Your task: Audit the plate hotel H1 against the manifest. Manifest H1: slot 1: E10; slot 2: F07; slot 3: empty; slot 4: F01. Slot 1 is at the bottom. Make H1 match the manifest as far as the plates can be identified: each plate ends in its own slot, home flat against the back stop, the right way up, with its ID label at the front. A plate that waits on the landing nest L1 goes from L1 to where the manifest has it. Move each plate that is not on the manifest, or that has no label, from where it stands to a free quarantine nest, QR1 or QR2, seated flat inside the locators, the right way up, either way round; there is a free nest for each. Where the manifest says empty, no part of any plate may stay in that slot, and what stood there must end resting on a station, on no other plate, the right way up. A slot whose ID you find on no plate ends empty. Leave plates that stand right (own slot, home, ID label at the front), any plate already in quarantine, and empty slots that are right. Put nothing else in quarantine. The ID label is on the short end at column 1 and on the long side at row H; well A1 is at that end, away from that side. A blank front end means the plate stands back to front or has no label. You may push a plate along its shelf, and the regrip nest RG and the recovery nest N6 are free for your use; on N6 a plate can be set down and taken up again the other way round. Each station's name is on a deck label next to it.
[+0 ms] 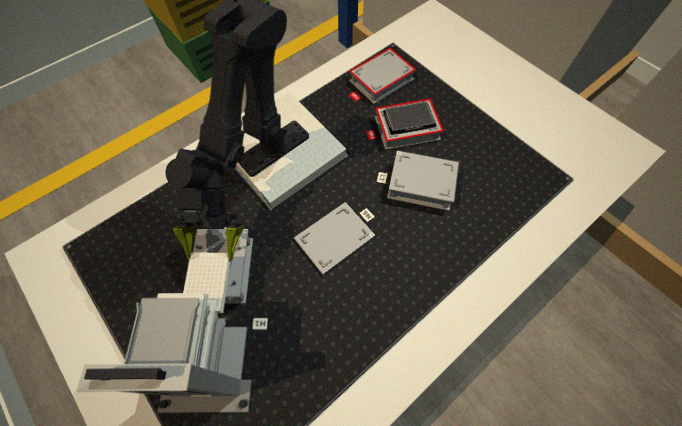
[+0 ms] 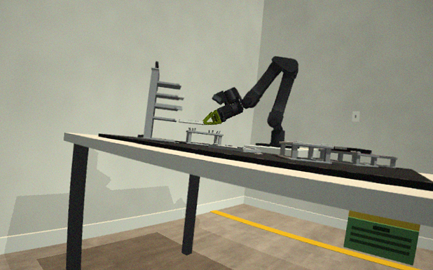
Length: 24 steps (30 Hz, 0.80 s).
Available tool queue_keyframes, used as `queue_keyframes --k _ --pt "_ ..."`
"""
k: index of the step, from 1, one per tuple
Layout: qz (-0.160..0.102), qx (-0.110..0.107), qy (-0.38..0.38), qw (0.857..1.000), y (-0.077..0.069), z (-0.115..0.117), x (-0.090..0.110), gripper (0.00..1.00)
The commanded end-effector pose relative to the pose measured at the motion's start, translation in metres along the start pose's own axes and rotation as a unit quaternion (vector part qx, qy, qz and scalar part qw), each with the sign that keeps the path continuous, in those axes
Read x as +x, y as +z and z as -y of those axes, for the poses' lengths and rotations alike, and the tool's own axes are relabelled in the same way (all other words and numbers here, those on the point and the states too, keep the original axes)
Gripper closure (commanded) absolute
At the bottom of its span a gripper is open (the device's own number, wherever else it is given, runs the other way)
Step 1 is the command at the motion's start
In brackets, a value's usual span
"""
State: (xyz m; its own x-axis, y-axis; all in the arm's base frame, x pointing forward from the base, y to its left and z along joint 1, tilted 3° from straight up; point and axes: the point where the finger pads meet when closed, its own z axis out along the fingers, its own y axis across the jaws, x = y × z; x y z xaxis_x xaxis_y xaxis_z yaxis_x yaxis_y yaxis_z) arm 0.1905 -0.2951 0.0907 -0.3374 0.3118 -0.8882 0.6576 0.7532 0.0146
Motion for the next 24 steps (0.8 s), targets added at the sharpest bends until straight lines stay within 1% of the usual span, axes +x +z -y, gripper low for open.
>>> queue_keyframes --k 1,12,14,24 --pt "0.007 -0.003 -0.004 1.000 -0.004 0.000 -0.003 0.14" --pt "0.006 -0.003 -0.004 1.000 -0.016 0.000 0.005 0.14" --pt "0.006 -0.003 -0.004 1.000 -0.016 0.000 0.005 0.14" --pt "0.006 -0.003 -0.004 1.000 -0.025 0.000 0.015 0.14"
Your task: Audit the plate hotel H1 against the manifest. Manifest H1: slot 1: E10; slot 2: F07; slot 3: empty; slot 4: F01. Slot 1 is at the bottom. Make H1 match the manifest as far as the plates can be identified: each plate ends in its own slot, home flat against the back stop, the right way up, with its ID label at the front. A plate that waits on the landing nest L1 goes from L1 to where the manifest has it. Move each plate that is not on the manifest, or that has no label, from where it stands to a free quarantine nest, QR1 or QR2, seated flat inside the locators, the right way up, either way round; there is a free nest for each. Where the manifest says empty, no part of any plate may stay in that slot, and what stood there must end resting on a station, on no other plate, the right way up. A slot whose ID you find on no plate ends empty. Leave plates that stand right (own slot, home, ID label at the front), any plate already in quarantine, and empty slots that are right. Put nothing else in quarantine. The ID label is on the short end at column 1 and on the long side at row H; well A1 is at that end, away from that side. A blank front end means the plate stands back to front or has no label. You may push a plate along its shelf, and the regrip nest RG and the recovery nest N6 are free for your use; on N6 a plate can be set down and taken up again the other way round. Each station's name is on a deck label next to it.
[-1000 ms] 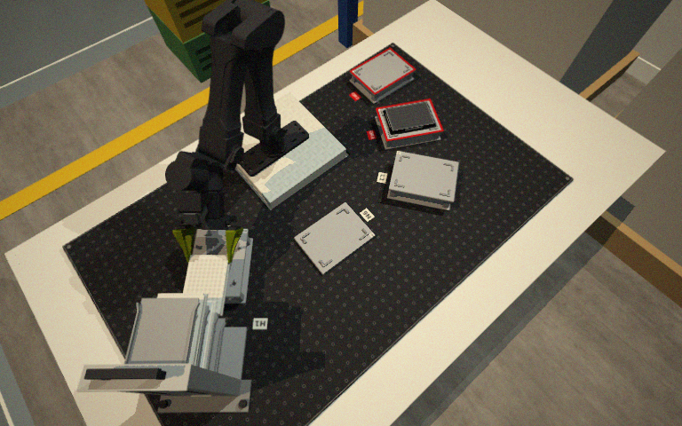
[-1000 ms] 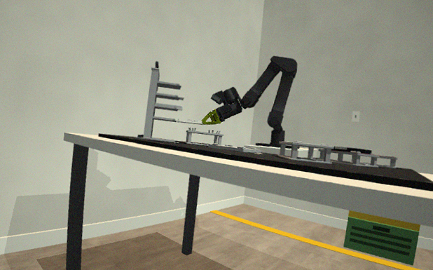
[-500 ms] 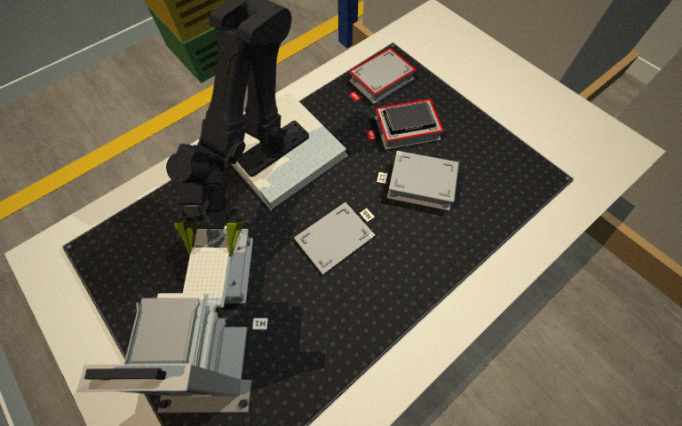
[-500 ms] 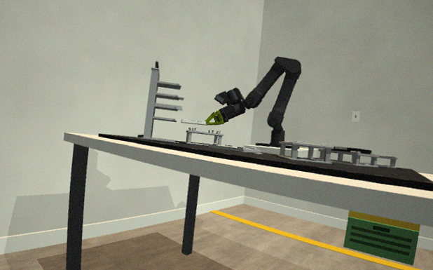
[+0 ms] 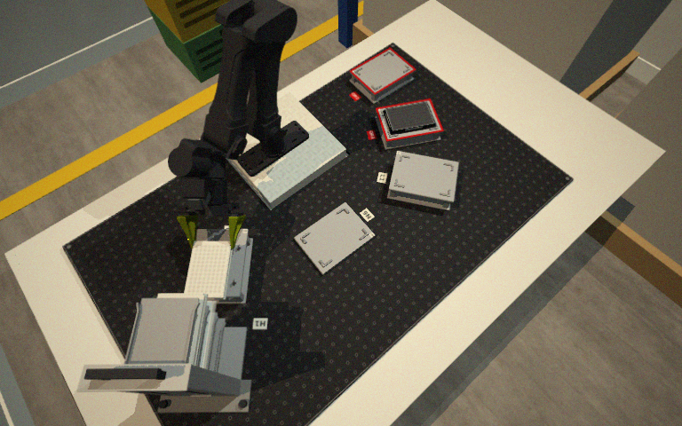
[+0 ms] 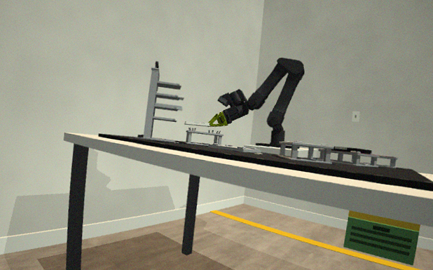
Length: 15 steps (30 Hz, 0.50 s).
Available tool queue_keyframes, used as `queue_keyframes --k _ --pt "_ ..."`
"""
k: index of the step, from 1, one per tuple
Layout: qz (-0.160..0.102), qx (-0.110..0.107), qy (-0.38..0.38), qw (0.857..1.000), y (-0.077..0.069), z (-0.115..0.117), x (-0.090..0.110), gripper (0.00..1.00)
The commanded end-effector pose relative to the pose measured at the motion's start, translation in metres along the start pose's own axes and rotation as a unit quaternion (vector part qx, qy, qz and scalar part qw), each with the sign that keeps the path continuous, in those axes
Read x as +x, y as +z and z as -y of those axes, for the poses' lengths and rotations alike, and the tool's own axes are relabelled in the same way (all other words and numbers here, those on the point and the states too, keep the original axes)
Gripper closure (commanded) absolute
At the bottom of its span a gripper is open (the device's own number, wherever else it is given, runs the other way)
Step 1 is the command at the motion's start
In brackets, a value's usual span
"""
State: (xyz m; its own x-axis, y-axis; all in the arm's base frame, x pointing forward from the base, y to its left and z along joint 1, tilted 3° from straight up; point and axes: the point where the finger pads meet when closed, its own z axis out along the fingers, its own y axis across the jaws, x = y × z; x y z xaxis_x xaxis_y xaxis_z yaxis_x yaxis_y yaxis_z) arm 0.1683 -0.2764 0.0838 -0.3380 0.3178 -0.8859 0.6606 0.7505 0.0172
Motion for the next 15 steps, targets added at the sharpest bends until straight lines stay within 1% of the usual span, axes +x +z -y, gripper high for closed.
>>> queue_keyframes --k 1,15 --pt "0.009 -0.004 -0.006 1.000 -0.003 -0.001 -0.003 0.14" --pt "0.008 -0.004 -0.006 1.000 -0.014 0.000 0.008 0.14"
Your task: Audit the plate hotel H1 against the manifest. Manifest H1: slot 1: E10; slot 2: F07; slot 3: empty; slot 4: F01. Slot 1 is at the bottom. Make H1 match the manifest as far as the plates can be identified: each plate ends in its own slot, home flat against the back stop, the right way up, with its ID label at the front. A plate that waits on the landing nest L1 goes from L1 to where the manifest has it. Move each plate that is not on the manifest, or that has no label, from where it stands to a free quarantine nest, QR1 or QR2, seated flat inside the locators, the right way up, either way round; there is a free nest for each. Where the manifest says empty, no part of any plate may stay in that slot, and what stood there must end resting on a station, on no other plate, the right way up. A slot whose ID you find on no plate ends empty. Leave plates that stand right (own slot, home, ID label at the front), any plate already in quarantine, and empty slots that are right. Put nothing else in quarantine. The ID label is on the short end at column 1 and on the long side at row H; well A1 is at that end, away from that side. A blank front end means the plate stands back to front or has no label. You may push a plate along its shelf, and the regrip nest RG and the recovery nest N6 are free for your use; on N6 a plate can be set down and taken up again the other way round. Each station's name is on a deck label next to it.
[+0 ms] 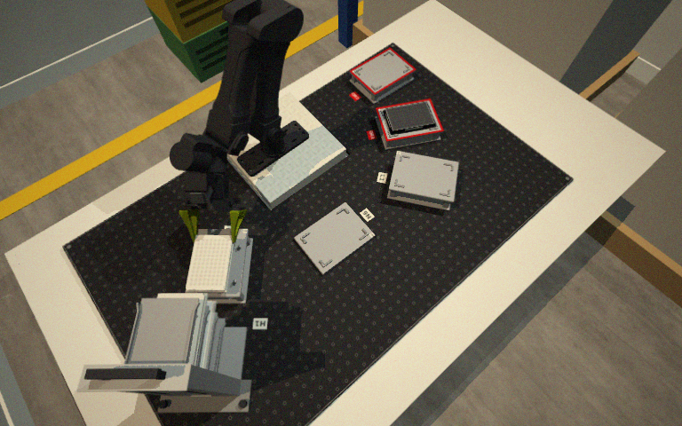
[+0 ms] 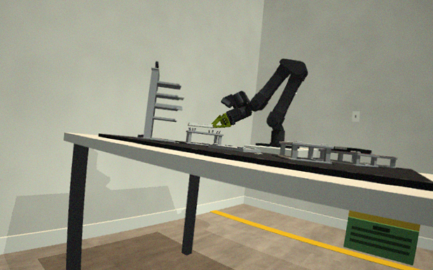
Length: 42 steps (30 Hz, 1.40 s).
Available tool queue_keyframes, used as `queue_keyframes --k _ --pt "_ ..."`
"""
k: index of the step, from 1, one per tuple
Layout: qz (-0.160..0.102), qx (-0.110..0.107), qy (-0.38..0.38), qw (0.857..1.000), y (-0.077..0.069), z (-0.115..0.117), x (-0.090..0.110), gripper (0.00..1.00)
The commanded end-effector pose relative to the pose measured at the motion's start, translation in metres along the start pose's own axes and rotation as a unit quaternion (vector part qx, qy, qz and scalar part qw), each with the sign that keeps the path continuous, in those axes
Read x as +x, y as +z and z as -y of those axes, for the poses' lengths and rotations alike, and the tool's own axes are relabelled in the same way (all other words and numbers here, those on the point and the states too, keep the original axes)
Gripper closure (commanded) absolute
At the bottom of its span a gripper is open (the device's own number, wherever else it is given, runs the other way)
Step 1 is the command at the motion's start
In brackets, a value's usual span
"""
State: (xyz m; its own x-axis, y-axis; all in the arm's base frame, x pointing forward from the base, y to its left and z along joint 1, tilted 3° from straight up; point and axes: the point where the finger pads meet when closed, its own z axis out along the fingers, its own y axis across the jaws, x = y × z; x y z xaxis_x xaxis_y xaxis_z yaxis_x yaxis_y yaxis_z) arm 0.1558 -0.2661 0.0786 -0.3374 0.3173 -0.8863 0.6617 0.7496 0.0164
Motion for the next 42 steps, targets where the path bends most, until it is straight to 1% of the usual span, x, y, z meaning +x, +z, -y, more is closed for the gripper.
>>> queue_keyframes --k 1,5,42 --pt "0.008 -0.005 -0.006 1.000 -0.003 -0.001 -0.003 0.14" --pt "0.008 -0.005 -0.006 1.000 -0.007 -0.001 0.001 0.14" --pt "0.008 -0.005 -0.006 1.000 -0.001 -0.001 0.016 0.14"
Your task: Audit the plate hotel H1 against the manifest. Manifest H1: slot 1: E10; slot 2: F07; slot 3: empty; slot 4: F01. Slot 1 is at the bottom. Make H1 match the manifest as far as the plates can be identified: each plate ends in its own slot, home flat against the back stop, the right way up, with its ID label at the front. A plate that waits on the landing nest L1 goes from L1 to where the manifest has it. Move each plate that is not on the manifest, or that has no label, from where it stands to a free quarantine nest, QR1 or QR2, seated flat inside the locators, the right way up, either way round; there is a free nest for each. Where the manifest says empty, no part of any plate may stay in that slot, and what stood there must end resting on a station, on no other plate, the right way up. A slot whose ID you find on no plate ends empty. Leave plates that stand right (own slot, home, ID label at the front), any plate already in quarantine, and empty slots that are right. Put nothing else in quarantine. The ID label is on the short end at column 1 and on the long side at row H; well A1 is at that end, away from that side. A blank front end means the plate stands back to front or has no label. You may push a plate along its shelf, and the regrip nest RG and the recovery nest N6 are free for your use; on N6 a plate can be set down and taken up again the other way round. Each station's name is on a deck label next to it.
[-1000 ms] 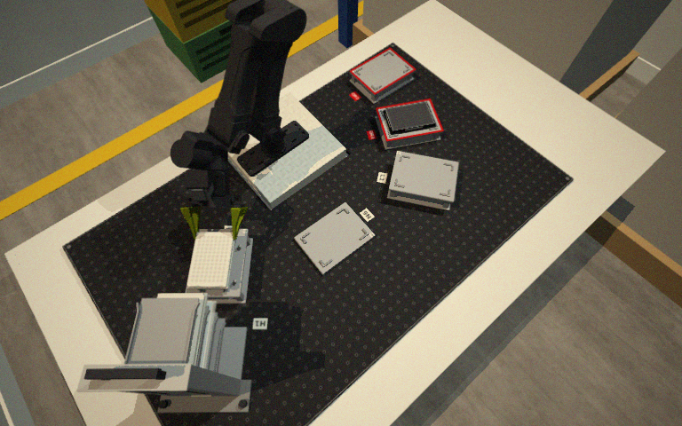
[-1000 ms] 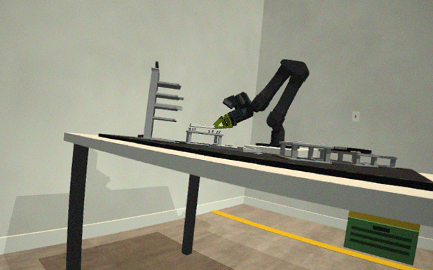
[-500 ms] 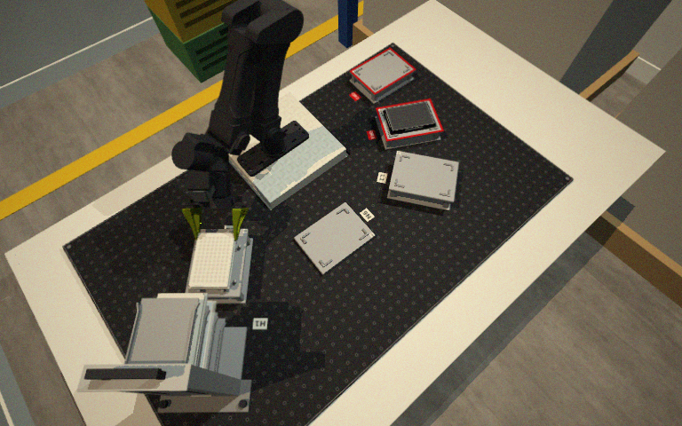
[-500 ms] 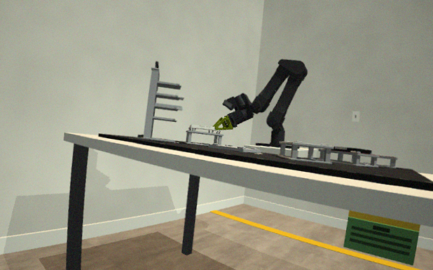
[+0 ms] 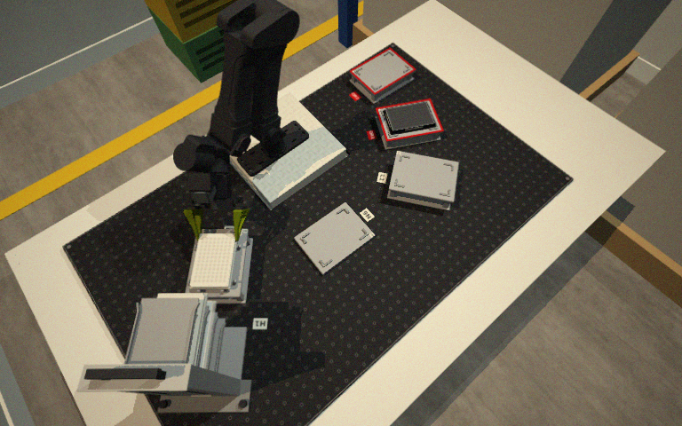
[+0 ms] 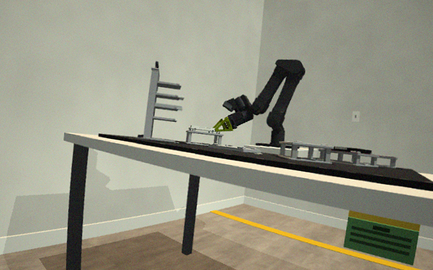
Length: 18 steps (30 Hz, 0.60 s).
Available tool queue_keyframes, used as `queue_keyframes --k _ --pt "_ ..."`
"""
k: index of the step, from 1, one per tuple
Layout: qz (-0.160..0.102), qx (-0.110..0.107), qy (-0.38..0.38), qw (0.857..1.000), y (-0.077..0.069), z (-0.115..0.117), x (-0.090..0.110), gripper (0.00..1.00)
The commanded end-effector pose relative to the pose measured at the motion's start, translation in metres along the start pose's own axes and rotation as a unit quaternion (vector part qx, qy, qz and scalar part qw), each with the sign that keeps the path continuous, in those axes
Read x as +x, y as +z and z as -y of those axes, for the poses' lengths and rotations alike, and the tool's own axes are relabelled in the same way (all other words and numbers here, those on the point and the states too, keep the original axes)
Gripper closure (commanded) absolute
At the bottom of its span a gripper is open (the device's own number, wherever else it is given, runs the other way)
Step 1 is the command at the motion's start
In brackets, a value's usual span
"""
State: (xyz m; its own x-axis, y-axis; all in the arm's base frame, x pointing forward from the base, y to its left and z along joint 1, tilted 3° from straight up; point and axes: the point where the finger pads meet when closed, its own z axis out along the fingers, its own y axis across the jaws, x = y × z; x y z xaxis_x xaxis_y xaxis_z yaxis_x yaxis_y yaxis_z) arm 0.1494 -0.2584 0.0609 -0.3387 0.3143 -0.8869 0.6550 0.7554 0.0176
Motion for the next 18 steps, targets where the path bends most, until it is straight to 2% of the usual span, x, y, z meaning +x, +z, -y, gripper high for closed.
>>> queue_keyframes --k 1,18 --pt "0.007 -0.001 -0.004 1.000 -0.0001 0.0004 -0.0042 0.14" --pt "0.007 -0.001 -0.004 1.000 0.0029 0.0004 0.0028 0.14"
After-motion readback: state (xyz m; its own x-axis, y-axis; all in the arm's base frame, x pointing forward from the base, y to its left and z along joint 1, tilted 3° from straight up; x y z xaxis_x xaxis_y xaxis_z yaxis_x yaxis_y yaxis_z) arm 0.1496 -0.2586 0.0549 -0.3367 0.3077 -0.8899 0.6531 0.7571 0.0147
